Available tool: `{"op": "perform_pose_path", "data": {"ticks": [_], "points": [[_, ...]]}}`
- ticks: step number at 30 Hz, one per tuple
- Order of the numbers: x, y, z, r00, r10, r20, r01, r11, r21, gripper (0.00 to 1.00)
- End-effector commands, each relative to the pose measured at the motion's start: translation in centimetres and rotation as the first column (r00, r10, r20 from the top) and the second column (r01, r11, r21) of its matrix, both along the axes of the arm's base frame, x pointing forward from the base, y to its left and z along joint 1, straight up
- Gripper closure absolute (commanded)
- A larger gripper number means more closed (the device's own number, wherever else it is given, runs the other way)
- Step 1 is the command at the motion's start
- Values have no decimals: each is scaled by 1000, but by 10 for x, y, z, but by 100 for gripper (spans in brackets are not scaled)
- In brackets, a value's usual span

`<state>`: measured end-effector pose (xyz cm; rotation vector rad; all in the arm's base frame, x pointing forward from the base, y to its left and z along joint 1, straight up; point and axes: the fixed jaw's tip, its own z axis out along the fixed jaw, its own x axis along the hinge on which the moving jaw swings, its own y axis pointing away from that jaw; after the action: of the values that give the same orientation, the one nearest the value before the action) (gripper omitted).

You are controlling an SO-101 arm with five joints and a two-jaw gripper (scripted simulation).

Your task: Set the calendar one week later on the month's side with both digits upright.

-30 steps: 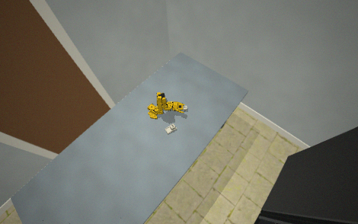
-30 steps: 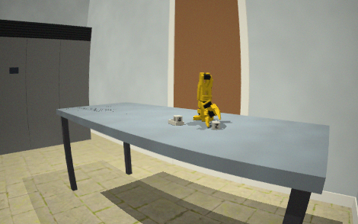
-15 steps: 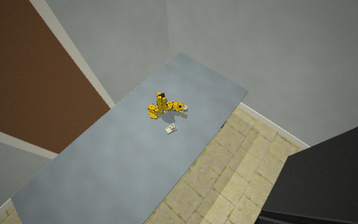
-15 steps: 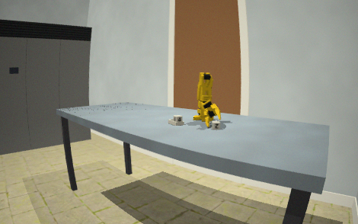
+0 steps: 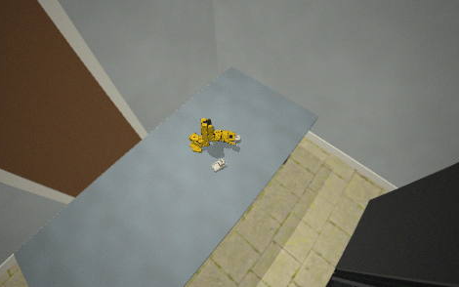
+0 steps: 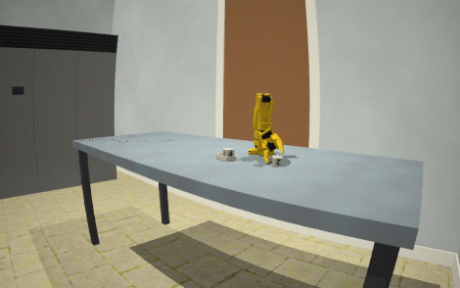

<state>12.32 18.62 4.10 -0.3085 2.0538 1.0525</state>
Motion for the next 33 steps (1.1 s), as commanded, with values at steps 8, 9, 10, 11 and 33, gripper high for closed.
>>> {"op": "perform_pose_path", "data": {"ticks": [8, 9, 10, 11, 33], "points": [[0, -1, 75, 999, 3, -39, 8, 961, 276, 65], [0, -1, 75, 999, 3, -39, 8, 961, 276, 65], [1, 0, 75, 999, 2, -39, 8, 961, 276, 65], [1, 0, 75, 999, 2, -39, 9, 961, 276, 65], [18, 31, 95, 996, -10, -88, 55, 848, 527, 65]]}}
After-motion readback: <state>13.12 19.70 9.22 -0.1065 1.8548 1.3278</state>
